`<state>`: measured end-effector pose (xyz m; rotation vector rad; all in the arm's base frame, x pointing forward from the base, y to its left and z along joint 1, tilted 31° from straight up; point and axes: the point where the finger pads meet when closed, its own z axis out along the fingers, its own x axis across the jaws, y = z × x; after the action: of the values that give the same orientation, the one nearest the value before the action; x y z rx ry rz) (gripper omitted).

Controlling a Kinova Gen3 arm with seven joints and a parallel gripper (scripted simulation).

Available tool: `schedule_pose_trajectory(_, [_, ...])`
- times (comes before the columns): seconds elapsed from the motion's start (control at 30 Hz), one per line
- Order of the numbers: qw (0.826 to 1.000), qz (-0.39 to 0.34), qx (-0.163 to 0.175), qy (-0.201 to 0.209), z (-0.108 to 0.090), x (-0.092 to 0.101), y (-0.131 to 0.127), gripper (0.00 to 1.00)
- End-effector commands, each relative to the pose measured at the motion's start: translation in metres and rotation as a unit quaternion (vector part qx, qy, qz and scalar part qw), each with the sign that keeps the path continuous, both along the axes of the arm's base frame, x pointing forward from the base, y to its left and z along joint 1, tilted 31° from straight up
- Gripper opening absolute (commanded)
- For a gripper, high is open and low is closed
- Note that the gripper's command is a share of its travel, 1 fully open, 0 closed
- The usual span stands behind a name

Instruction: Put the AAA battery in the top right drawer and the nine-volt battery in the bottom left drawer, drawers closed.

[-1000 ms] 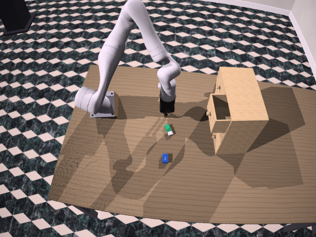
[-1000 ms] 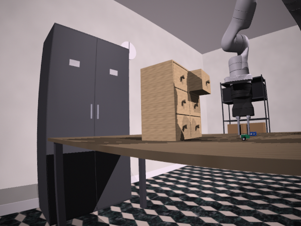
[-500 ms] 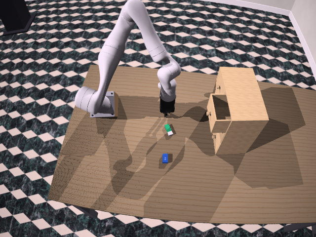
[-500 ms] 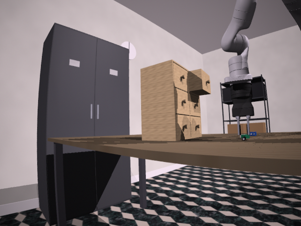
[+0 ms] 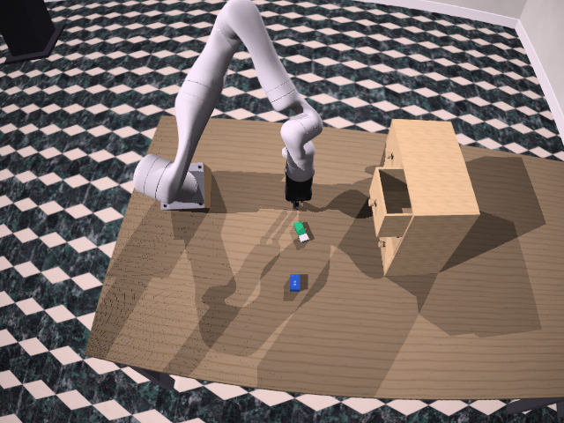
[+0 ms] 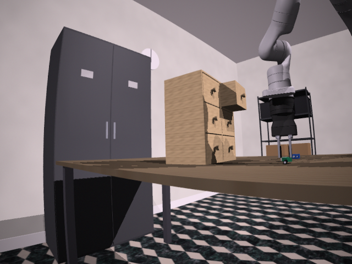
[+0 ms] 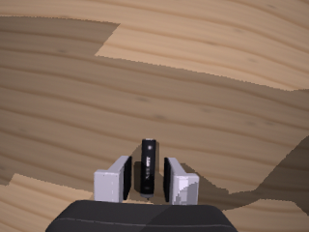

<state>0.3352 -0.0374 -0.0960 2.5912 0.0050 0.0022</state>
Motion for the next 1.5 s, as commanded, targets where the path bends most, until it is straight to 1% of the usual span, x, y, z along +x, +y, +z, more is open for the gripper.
schedule_pose_trajectory(0.0, [1.0,0.0,0.0,-0.001,0.0,0.0,0.001,0.54])
schedule_pose_trajectory(0.13, [1.0,0.0,0.0,0.0,-0.002,0.0,-0.001,0.54])
schedule_pose_trajectory(0.47, [1.0,0.0,0.0,-0.001,-0.014,0.0,-0.008,0.54])
schedule_pose_trajectory(1.3, [1.0,0.0,0.0,-0.001,-0.014,0.0,-0.008,0.54])
schedule_pose_trajectory(1.33, [1.0,0.0,0.0,-0.001,-0.014,0.0,-0.008,0.24])
schedule_pose_trajectory(1.47, [1.0,0.0,0.0,-0.001,-0.014,0.0,-0.008,0.24])
